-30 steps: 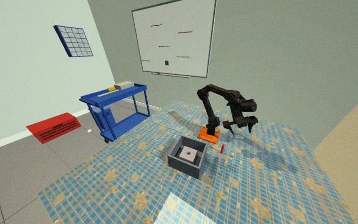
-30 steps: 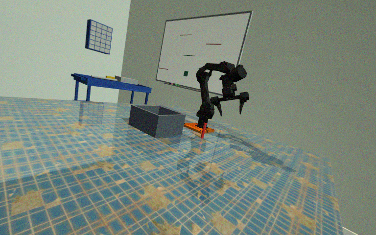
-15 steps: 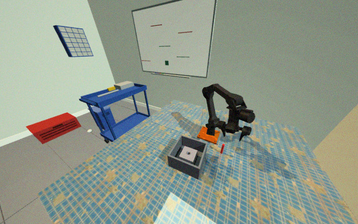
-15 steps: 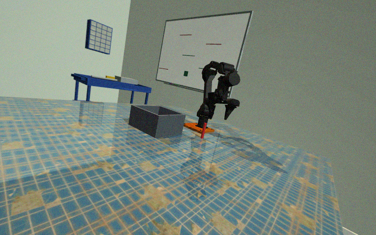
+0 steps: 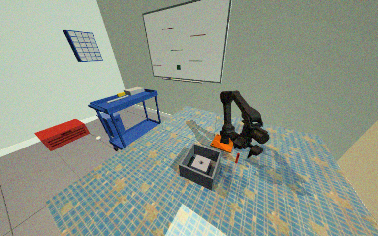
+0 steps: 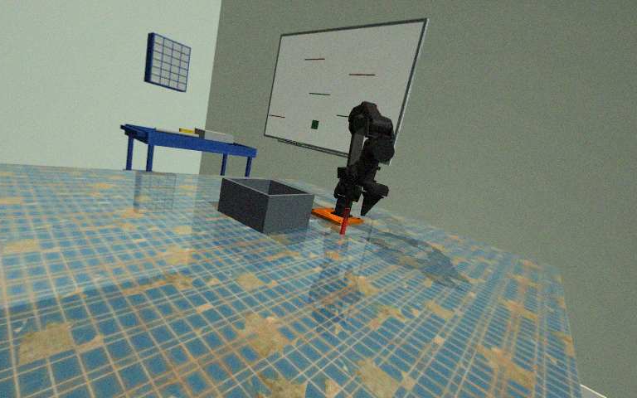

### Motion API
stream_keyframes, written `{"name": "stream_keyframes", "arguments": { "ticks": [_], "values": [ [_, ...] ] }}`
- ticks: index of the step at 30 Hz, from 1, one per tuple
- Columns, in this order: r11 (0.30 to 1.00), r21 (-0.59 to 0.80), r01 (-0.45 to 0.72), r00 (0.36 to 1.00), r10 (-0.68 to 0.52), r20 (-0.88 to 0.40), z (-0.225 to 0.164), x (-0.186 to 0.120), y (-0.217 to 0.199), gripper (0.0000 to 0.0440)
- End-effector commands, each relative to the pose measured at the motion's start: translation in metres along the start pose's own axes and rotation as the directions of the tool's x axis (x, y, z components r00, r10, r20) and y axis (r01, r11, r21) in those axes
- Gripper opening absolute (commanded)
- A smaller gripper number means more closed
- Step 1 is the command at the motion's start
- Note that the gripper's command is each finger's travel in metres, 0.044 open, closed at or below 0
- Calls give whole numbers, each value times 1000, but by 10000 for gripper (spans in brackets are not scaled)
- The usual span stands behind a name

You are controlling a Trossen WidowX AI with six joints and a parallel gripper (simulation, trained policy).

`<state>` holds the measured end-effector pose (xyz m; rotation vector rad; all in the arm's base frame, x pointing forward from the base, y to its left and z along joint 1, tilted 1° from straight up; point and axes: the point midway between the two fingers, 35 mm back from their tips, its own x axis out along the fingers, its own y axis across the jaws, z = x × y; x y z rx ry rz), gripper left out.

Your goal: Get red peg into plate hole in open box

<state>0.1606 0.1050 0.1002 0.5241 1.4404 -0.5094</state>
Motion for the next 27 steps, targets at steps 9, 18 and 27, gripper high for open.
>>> {"name": "stream_keyframes", "arguments": {
  "ticks": [9, 18, 27],
  "values": [
    [997, 44, 60, 997, -62, 49, 12, 46, -2, 434],
    [993, 51, 109, 992, -112, 55, 16, 70, -6, 227],
    [981, 73, 178, 982, -181, 52, 19, 75, -13, 1]
  ]
}}
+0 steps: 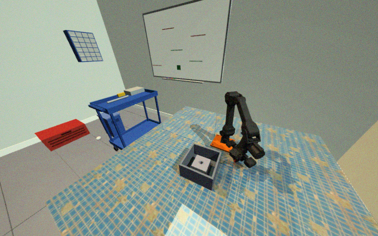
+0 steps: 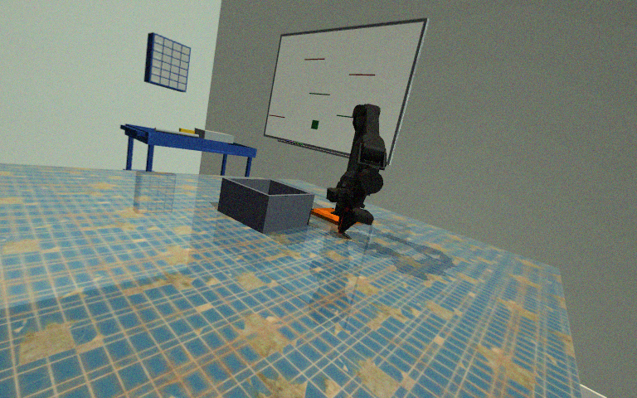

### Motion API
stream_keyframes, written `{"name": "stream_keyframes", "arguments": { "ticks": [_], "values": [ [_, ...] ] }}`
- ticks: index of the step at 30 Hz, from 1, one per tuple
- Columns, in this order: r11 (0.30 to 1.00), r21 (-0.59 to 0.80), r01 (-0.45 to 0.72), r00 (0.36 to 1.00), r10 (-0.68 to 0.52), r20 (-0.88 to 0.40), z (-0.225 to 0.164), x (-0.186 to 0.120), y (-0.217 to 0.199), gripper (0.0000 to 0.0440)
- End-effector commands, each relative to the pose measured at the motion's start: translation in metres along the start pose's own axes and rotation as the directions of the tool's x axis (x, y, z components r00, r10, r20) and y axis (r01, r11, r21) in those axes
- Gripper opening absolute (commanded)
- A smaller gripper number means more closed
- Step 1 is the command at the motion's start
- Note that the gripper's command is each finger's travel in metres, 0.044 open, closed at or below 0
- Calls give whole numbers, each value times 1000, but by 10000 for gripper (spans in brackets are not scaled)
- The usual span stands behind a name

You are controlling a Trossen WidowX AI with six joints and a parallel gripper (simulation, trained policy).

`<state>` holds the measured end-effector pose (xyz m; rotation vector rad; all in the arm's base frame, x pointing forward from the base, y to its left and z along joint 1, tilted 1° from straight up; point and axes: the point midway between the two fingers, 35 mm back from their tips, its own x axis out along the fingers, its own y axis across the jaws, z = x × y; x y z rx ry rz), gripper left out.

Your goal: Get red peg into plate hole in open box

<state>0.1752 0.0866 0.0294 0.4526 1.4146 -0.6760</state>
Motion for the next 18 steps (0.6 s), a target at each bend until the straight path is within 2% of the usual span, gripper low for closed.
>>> {"name": "stream_keyframes", "arguments": {
  "ticks": [1, 18],
  "values": [
    [999, 7, 49, 999, -49, 0, 1, 4, -5, 0],
    [999, 43, 17, 978, -26, 209, 56, -68, -18, 0]
  ]
}}
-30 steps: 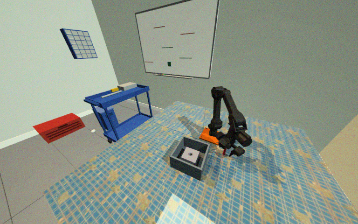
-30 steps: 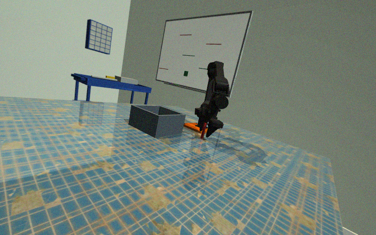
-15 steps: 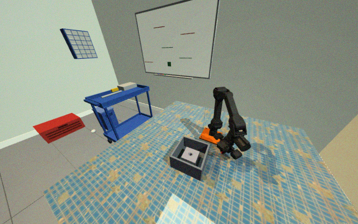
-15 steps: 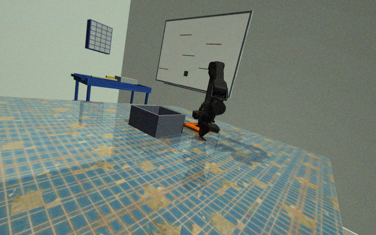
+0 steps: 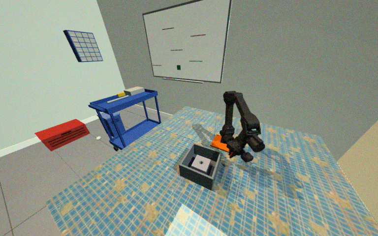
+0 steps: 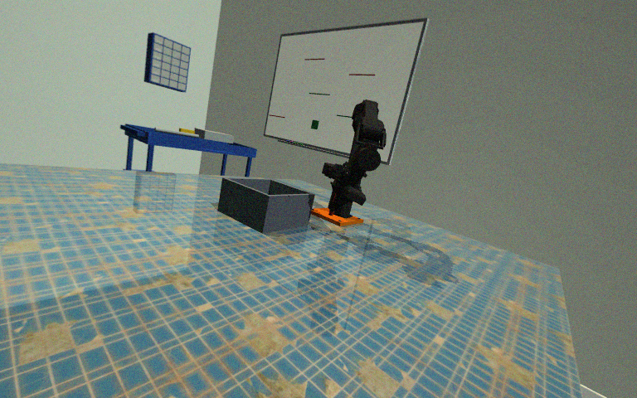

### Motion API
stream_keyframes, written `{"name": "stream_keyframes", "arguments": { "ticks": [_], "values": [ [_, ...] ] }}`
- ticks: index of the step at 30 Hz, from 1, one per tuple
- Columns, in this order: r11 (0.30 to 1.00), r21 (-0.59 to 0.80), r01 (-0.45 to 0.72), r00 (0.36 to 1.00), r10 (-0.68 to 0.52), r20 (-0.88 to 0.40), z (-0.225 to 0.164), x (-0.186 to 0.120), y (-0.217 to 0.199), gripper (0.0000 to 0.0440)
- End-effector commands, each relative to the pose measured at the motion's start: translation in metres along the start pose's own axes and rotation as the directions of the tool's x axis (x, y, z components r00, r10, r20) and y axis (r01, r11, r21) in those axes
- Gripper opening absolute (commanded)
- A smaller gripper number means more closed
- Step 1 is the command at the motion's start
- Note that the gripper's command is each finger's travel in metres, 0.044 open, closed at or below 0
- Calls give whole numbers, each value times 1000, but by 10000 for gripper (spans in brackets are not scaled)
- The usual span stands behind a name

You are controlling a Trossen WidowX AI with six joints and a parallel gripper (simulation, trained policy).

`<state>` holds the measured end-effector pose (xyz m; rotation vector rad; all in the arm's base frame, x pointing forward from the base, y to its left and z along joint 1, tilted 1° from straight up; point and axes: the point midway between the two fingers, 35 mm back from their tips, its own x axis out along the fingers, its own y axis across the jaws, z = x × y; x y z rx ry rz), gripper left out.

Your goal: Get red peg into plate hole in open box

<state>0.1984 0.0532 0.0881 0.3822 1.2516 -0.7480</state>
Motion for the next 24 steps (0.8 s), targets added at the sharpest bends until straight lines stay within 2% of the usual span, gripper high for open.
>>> {"name": "stream_keyframes", "arguments": {
  "ticks": [1, 6, 11, 24],
  "values": [
    [1000, 22, -17, 999, 16, 46, 17, -18, -3, 0],
    [997, 78, -26, 995, 18, 94, 40, -36, -9, 0],
    [989, 148, -24, 992, 5, 126, 61, -41, -17, 0],
    [960, 281, -14, 985, -34, 167, 115, -31, -33, 0]
  ]
}}
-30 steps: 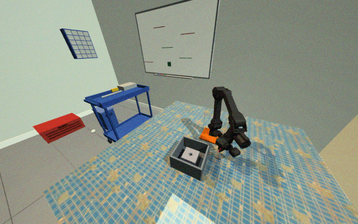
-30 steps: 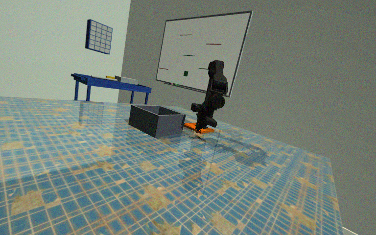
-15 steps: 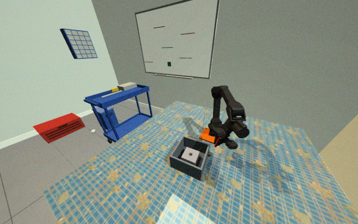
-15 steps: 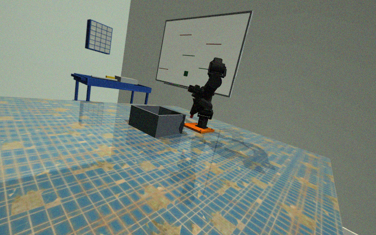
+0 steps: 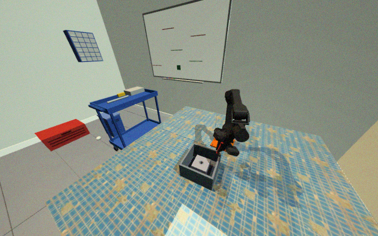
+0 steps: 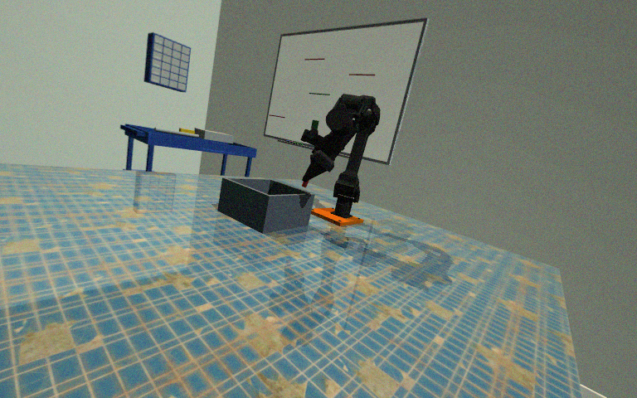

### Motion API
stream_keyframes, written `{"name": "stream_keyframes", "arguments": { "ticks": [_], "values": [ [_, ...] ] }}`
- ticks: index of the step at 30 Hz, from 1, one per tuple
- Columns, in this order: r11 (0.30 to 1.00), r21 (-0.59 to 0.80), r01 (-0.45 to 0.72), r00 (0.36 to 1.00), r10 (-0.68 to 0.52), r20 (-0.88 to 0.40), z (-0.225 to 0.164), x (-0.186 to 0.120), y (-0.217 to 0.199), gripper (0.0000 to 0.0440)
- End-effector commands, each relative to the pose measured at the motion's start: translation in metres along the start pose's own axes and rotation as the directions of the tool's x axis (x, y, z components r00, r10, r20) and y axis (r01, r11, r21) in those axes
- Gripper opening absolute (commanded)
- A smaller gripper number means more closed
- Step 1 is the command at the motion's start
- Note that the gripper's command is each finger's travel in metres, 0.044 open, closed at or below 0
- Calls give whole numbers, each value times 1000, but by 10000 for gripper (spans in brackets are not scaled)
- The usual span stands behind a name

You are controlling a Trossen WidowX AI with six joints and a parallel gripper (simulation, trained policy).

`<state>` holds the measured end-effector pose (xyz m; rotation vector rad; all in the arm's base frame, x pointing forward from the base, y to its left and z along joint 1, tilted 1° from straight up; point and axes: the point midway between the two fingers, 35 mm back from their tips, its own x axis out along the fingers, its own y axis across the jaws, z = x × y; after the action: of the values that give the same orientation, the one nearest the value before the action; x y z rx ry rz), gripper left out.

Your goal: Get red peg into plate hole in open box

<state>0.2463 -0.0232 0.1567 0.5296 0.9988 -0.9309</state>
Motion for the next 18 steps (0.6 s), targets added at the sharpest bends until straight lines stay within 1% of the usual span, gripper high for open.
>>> {"name": "stream_keyframes", "arguments": {
  "ticks": [1, 10, 18],
  "values": [
    [1000, 21, 14, 1000, -14, 11, 15, 9, 0, 0],
    [999, 37, 27, 1000, -27, 9, 44, 36, 0, 0],
    [1000, 1, 24, 1000, -24, -19, 61, 61, -1, 2]
  ]
}}
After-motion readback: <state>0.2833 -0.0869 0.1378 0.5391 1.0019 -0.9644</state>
